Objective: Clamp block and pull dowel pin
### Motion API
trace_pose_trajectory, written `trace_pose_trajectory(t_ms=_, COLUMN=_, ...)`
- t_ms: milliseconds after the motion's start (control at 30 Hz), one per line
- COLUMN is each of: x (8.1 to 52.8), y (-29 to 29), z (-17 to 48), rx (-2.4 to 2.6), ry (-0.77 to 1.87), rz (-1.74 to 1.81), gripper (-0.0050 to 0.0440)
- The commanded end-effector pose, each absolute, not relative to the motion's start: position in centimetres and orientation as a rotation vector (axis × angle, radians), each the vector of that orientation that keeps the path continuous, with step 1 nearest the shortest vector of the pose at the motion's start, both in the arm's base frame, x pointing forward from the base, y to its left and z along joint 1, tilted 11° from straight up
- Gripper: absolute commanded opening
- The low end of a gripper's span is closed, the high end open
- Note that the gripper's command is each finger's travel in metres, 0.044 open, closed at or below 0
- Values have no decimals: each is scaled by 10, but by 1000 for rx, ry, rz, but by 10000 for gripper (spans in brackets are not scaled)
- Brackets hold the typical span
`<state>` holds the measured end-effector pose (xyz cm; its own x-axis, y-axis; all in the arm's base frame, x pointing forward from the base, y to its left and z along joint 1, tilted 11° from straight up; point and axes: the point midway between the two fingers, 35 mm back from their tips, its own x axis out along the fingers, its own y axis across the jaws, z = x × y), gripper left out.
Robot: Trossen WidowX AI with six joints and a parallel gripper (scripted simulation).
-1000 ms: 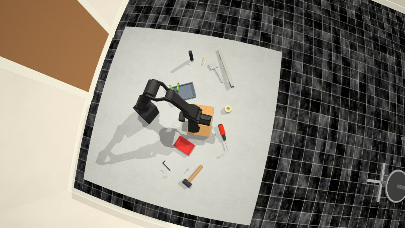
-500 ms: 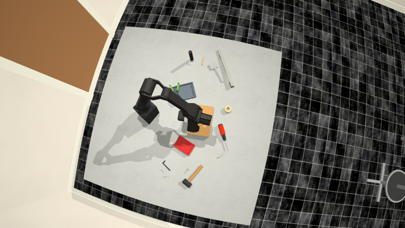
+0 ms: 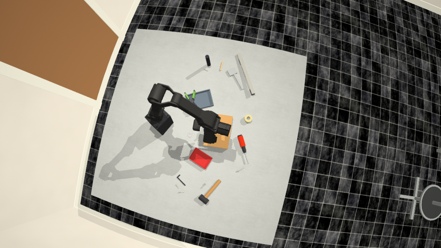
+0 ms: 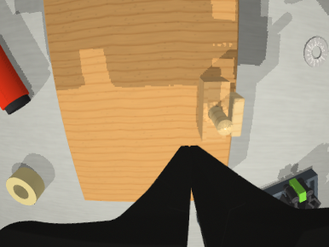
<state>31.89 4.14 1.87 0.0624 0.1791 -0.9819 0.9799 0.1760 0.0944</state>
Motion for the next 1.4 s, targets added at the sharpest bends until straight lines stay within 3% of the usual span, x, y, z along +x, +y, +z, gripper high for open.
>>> trace_pose_trajectory(t_ms=0, x=323, y=41, z=16, rx=1229, ry=1356, rz=-924, gripper=0)
trace_pose_trajectory(t_ms=1367, x=330, y=43, z=0, rx=1228, ry=1353, rz=-920, gripper=0)
